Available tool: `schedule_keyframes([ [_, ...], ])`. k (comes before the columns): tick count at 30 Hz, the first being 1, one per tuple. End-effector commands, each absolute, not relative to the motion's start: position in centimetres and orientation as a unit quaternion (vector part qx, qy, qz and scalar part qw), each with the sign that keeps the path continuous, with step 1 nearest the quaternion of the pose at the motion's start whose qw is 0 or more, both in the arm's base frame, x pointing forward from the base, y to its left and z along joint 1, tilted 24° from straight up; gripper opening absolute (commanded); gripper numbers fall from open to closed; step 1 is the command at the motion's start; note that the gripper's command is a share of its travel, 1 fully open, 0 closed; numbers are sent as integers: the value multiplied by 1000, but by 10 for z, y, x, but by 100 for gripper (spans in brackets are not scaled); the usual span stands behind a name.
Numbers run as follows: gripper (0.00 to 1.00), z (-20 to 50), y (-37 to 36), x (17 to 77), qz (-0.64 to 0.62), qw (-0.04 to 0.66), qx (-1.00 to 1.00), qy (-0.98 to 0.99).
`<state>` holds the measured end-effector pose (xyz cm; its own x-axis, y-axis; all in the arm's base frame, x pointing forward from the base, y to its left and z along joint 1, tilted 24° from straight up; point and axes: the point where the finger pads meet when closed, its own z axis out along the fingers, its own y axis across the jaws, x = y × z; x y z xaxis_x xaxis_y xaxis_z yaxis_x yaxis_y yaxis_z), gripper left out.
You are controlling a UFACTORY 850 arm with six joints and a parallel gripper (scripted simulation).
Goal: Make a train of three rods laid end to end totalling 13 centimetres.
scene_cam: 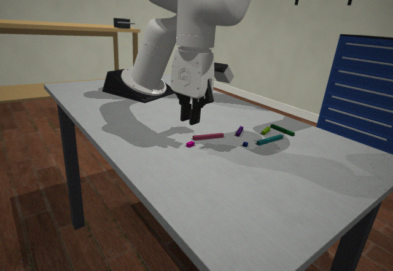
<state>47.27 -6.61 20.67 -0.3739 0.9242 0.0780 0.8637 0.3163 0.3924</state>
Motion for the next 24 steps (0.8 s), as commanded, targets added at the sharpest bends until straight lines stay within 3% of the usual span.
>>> schedule_keyframes([
  [1,24,207,-66,473,188,81,554,807],
  [24,24,200,-65,476,188,81,554,807],
])
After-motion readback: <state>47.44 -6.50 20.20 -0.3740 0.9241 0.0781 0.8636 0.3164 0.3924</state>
